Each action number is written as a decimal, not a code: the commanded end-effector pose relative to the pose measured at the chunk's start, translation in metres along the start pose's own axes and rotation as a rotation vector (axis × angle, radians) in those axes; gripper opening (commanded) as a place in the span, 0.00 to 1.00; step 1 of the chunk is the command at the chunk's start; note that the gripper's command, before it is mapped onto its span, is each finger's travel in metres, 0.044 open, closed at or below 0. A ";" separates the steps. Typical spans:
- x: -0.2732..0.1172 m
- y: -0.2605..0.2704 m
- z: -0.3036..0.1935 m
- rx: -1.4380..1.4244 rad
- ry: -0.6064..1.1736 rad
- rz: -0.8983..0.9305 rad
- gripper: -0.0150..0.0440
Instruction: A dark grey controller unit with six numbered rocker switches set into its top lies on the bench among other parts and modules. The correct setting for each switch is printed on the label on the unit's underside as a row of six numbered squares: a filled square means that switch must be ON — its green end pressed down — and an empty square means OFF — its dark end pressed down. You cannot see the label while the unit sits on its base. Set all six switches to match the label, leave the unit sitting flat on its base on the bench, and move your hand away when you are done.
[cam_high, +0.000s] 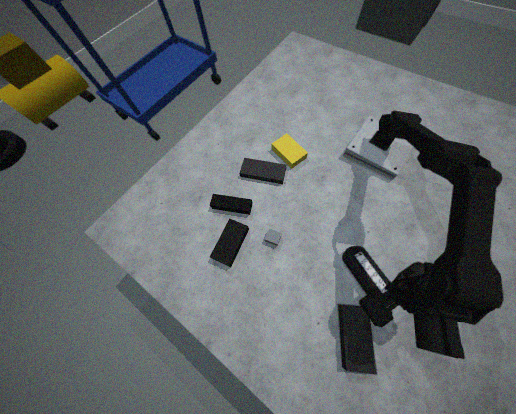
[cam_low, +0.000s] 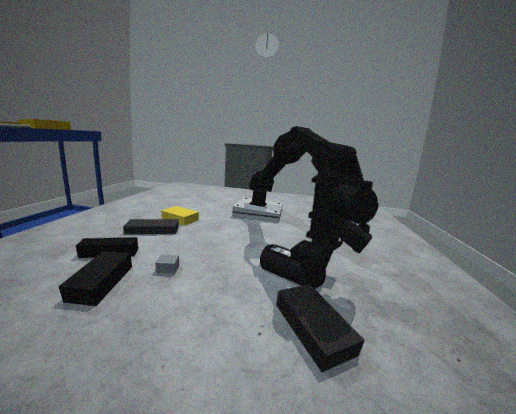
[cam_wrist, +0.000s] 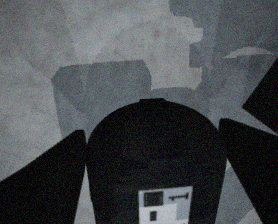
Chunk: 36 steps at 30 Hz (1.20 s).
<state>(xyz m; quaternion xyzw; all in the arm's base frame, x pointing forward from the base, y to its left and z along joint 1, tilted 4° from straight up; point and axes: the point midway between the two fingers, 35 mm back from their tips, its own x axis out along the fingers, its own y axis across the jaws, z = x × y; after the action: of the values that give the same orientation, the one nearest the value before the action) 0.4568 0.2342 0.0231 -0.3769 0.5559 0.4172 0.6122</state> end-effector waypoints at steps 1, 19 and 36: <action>-0.001 0.000 -0.001 0.001 0.000 -0.001 0.83; -0.027 -0.002 -0.037 0.000 0.003 0.000 1.00; -0.040 0.001 -0.059 0.000 0.004 0.000 1.00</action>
<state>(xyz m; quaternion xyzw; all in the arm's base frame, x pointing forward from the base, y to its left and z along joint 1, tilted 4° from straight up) 0.4329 0.1761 0.0581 -0.3766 0.5587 0.4136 0.6124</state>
